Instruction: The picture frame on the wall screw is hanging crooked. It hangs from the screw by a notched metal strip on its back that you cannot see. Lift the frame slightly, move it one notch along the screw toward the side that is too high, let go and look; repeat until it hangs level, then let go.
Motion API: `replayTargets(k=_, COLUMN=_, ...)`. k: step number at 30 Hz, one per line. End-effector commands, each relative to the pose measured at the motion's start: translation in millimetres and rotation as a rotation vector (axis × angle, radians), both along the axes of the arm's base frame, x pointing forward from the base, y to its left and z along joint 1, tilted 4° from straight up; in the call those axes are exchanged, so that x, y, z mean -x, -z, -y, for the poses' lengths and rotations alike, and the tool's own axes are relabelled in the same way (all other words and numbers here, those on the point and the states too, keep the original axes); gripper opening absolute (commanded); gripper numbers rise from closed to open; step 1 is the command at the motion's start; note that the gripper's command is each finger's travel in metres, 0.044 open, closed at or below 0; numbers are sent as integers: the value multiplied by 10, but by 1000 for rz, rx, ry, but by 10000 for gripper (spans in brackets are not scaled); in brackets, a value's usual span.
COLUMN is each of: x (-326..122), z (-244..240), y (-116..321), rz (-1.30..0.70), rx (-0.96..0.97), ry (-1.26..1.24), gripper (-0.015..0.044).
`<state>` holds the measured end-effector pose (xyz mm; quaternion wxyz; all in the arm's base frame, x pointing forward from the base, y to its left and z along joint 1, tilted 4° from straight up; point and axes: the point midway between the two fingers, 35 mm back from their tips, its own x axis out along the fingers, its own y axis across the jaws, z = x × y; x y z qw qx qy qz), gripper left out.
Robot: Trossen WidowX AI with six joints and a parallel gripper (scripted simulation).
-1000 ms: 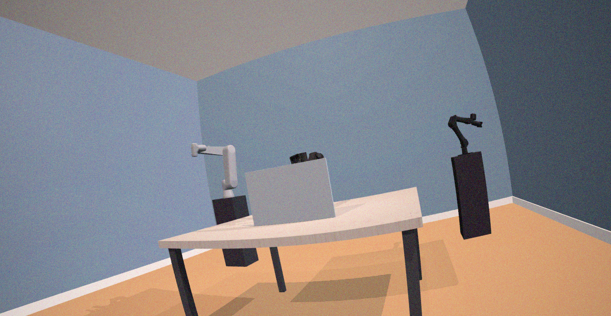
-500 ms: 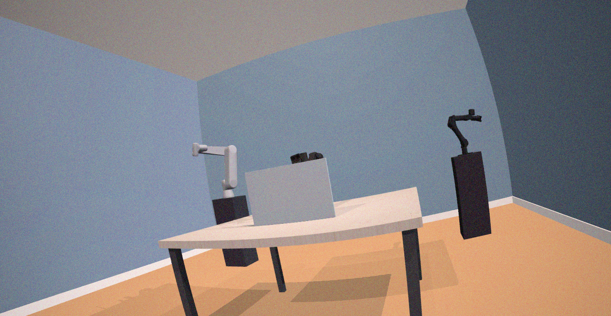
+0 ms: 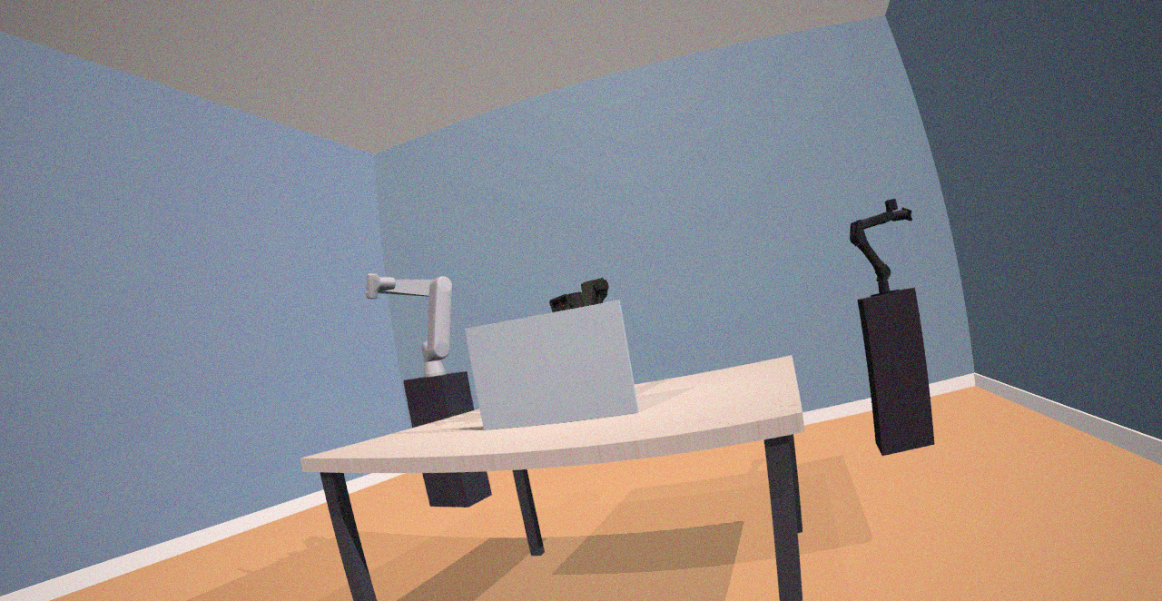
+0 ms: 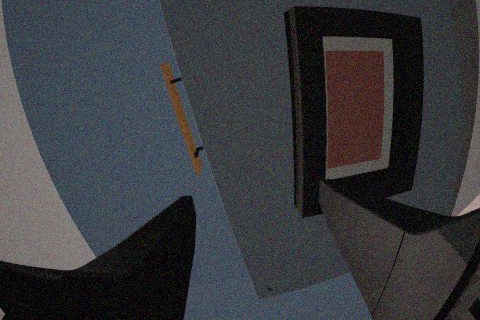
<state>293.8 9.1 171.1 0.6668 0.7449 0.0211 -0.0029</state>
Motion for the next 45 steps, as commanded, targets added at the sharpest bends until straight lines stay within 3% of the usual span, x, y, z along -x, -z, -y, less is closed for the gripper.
replayTargets(k=1, x=-154, z=-1, y=69, rz=2, rx=6, ry=-2, gripper=260)
replayTargets(k=14, x=-533, z=13, y=554, rz=4, rx=6, ry=-2, gripper=260)
replayTargets(k=45, x=-768, z=6, y=561, rz=6, rx=6, ry=-2, gripper=260)
